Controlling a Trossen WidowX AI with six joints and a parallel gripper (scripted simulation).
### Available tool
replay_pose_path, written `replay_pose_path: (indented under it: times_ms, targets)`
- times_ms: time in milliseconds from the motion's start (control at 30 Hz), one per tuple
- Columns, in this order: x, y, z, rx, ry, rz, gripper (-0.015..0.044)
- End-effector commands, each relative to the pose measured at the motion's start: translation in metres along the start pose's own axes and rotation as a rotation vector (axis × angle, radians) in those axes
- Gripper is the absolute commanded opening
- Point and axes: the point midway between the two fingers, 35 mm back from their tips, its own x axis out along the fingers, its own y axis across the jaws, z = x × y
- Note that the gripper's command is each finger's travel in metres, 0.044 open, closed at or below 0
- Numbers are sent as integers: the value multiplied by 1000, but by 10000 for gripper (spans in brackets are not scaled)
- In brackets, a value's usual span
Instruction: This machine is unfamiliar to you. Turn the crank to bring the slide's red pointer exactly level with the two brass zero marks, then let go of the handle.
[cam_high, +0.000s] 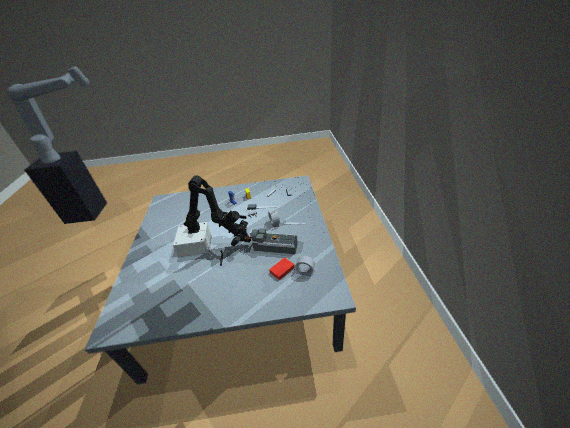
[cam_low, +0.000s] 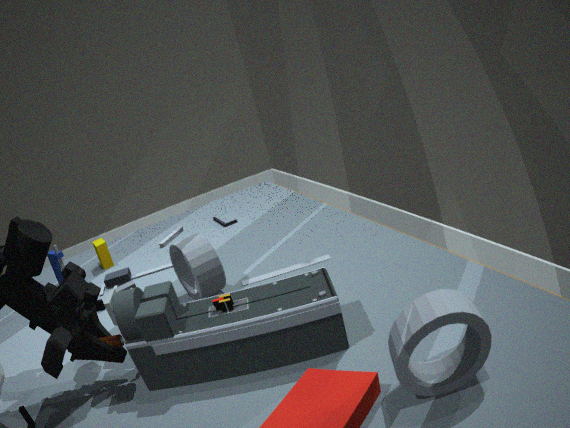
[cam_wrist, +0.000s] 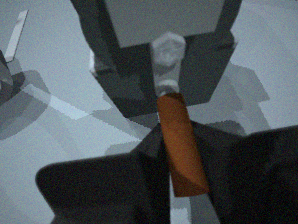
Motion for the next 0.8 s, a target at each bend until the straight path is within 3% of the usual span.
replay_pose_path:
  times_ms: [0, 767]
  targets:
    - [-1, 9, 0, -9, 1, 29, 0]
    - [-3, 14, 2, -9, 1, 29, 0]
